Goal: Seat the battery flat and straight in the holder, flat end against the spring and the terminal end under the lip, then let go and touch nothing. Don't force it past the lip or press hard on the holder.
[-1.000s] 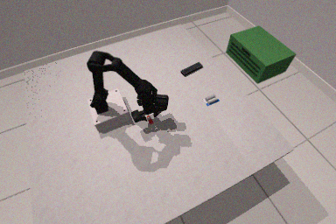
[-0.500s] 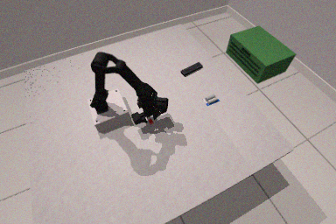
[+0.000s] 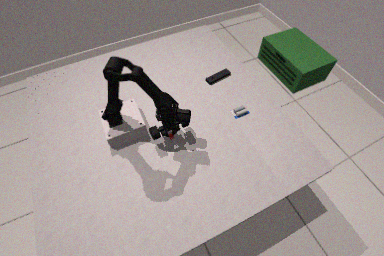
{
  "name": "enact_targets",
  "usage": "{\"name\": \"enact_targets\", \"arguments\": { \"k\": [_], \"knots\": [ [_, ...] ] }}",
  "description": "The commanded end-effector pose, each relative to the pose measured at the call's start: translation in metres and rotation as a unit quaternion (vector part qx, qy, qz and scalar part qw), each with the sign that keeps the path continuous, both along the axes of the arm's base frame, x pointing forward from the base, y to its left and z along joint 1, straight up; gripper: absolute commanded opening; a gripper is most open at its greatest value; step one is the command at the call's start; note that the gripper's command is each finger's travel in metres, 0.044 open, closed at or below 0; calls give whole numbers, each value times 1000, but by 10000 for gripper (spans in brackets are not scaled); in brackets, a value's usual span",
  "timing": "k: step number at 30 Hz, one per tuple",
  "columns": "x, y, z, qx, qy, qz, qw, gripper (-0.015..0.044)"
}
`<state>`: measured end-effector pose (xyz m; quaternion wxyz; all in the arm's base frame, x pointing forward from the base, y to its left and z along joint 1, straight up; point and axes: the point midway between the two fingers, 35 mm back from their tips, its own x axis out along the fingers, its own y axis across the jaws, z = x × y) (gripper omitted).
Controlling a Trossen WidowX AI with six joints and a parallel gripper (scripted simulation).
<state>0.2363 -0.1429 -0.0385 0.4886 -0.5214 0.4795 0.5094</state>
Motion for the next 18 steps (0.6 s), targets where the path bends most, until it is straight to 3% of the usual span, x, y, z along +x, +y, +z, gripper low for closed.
{"name": "enact_targets", "arguments": {
  "k": [1,6,11,18],
  "knots": [
    [1,-1,11,-2,1,3,1000,65],
    [-1,0,48,-2,0,3,1000,65],
    [0,0,50,-2,0,0,1000,65],
    [11,18,53,1,-1,-117,993,65]
  ]
}}
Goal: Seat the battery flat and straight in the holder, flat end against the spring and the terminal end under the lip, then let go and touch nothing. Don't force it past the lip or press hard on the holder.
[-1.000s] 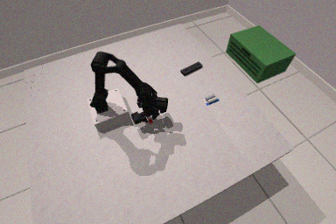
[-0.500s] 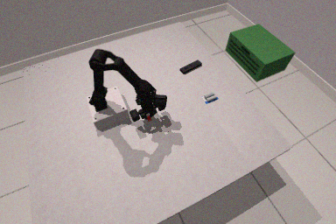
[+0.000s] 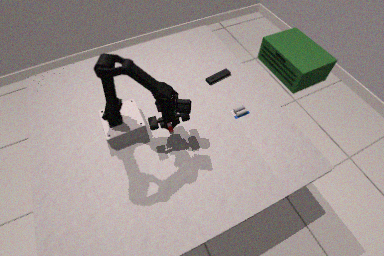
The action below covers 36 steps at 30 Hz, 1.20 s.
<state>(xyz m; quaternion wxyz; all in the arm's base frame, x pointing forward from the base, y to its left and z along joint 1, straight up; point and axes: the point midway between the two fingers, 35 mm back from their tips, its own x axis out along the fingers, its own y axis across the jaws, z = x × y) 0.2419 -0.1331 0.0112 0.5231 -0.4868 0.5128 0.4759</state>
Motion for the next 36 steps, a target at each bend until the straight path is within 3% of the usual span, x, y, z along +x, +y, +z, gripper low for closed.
{"name": "enact_targets", "arguments": {
  "k": [1,18,36],
  "knots": [
    [7,11,4,0,-1,-69,998,65],
    [31,63,14,9,-3,-374,927,65],
    [43,124,24,19,-2,-658,753,65]
  ]
}}
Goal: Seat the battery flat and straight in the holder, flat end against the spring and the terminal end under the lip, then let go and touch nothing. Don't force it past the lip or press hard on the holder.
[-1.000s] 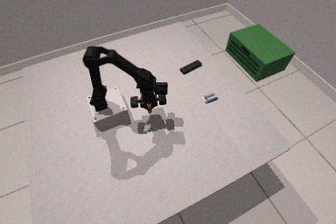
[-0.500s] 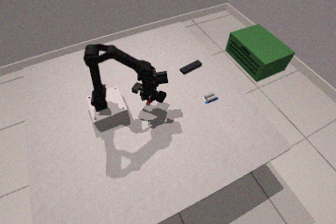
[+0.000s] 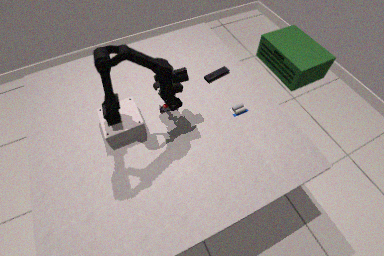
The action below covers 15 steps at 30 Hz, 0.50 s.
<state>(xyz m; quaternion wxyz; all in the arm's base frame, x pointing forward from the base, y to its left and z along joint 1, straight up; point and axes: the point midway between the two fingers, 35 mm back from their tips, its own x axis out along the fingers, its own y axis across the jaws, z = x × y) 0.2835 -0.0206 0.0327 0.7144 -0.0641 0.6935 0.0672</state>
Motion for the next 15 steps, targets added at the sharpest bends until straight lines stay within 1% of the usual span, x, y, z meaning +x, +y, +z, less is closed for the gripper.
{"name": "enact_targets", "arguments": {
  "k": [1,7,15],
  "knots": [
    [2,15,3,1,0,-81,997,65],
    [2,33,6,6,1,-179,984,65],
    [2,33,6,7,2,-184,983,65]
  ]
}}
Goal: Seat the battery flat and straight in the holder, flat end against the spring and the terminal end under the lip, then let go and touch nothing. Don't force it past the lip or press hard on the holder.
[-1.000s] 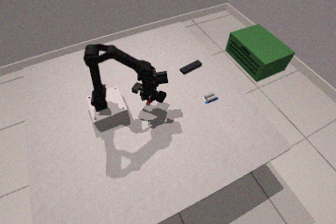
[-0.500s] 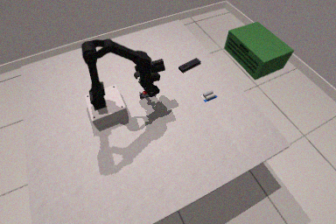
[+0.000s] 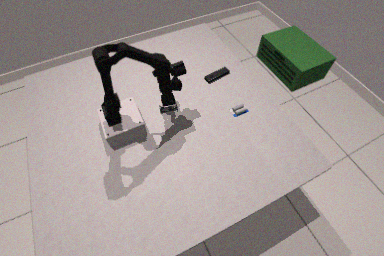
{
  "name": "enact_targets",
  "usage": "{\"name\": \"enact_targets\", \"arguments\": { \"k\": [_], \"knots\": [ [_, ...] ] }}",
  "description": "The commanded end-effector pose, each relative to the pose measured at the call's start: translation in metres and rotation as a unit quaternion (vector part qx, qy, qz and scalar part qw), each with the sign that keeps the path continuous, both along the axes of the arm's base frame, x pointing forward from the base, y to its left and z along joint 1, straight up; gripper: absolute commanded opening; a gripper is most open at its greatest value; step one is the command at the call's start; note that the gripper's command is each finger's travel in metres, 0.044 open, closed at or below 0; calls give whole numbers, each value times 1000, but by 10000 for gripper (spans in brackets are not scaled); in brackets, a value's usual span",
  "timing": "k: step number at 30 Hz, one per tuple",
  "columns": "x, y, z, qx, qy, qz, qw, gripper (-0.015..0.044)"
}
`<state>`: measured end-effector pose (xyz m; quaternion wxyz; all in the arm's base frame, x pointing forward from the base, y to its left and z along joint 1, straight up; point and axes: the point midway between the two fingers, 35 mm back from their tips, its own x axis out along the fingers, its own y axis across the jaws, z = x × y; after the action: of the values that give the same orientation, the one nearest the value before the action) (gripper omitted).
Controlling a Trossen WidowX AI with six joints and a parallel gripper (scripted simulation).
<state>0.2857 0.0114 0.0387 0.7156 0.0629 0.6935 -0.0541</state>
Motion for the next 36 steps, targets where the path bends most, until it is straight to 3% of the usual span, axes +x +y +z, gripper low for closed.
{"name": "enact_targets", "arguments": {
  "k": [1,18,36],
  "knots": [
    [-1,1,-1,1,6,-9,1000,65],
    [-6,2,-39,17,126,0,992,65],
    [-2,2,-46,23,173,2,985,65]
  ]
}}
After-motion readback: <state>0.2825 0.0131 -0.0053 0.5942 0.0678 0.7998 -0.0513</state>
